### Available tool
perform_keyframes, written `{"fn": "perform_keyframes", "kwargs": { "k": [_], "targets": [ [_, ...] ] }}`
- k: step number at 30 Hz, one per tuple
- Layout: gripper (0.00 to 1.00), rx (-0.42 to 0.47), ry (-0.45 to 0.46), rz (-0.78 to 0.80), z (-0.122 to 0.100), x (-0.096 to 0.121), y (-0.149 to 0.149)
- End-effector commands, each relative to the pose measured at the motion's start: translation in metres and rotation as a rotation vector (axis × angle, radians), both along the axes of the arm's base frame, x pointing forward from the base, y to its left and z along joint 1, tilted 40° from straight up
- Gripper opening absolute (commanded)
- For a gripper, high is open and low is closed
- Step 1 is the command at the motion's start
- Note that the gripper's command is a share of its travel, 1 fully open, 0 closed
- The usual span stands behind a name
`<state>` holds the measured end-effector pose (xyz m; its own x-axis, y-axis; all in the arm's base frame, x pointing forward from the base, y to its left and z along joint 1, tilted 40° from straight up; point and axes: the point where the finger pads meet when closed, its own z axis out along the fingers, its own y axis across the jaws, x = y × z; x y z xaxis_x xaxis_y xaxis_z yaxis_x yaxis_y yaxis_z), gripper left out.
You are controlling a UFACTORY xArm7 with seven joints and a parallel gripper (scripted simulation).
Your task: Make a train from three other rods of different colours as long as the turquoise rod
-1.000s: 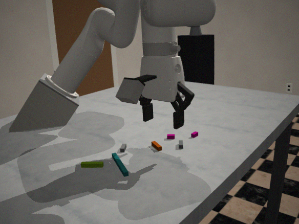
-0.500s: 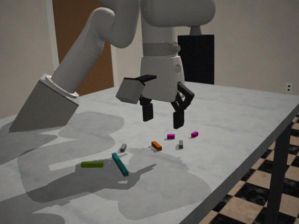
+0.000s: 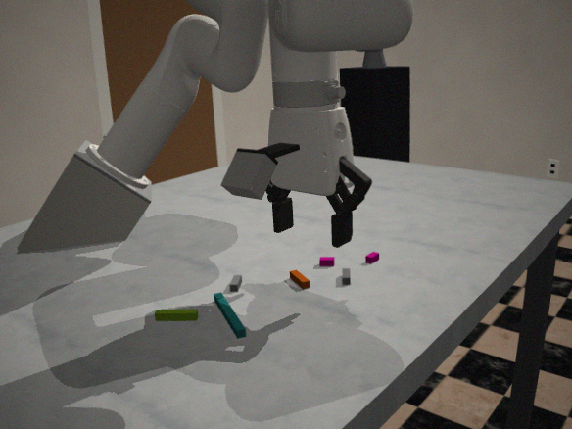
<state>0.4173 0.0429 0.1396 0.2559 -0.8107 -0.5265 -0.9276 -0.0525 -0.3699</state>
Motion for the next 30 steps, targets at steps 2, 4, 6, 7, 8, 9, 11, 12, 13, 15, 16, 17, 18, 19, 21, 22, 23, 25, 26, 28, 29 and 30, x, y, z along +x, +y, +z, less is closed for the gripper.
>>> {"fn": "perform_keyframes", "kwargs": {
  "k": [2,4,6,7,8,9,11,12,13,15,16,17,18,19,21,22,23,25,26,28,29,30],
  "targets": [
    [1.0,-0.001,-0.001,-0.002,0.0005,0.0007,-0.001],
    [1.0,-0.001,-0.001,-0.002,0.0005,0.0007,-0.001],
    [1.0,-0.001,-0.001,-0.002,0.0005,0.0007,-0.001],
    [1.0,-0.001,-0.001,-0.002,0.0005,0.0007,-0.001],
    [1.0,-0.001,-0.001,-0.002,0.0005,0.0007,-0.001],
    [1.0,-0.001,-0.001,-0.002,0.0005,0.0007,-0.001],
    [1.0,-0.001,-0.001,-0.002,0.0005,0.0007,-0.001],
    [1.0,-0.001,-0.001,-0.002,0.0005,0.0007,-0.001],
    [1.0,-0.001,-0.001,-0.002,0.0005,0.0007,-0.001],
    [1.0,-0.001,-0.001,-0.002,0.0005,0.0007,-0.001],
    [1.0,-0.001,-0.001,-0.002,0.0005,0.0007,-0.001],
    [1.0,-0.001,-0.001,-0.002,0.0005,0.0007,-0.001],
    [1.0,-0.001,-0.001,-0.002,0.0005,0.0007,-0.001],
    [1.0,-0.001,-0.001,-0.002,0.0005,0.0007,-0.001],
    [1.0,-0.001,-0.001,-0.002,0.0005,0.0007,-0.001],
    [1.0,-0.001,-0.001,-0.002,0.0005,0.0007,-0.001],
    [1.0,-0.001,-0.001,-0.002,0.0005,0.0007,-0.001],
    [1.0,-0.001,-0.001,-0.002,0.0005,0.0007,-0.001],
    [1.0,-0.001,-0.001,-0.002,0.0005,0.0007,-0.001],
    [1.0,-0.001,-0.002,-0.002,0.0005,0.0007,-0.001],
    [1.0,-0.002,-0.003,0.001,0.0006,0.0007,-0.0009],
    [1.0,-0.004,-0.008,0.006,0.0008,0.0007,-0.0007]
  ]
}}
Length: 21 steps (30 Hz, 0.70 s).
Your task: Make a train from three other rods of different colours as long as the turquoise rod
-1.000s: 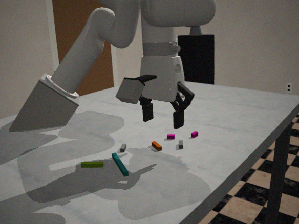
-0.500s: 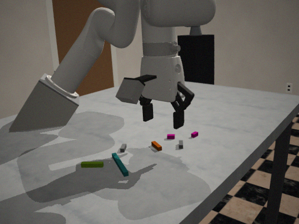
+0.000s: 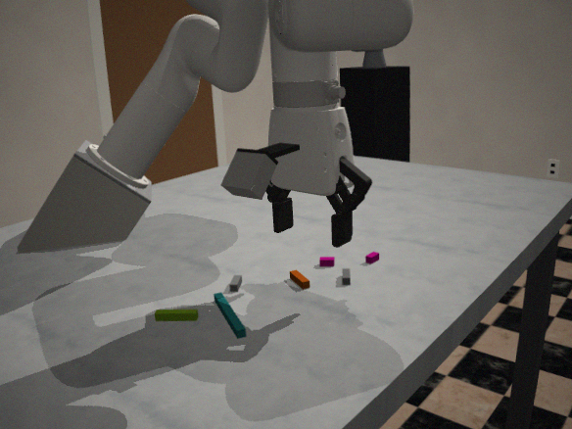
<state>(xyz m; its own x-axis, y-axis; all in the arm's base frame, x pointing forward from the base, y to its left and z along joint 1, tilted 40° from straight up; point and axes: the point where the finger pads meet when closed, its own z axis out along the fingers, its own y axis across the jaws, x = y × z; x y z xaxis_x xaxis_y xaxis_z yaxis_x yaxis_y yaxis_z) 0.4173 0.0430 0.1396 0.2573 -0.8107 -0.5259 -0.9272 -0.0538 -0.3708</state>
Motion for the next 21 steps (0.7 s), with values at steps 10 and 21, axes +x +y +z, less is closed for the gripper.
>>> {"fn": "perform_keyframes", "kwargs": {
  "k": [10,21],
  "targets": [
    [1.0,-0.085,-0.182,0.234,0.008,0.0,0.008],
    [1.0,-0.193,-0.412,0.537,0.017,-0.002,0.02]
  ]
}}
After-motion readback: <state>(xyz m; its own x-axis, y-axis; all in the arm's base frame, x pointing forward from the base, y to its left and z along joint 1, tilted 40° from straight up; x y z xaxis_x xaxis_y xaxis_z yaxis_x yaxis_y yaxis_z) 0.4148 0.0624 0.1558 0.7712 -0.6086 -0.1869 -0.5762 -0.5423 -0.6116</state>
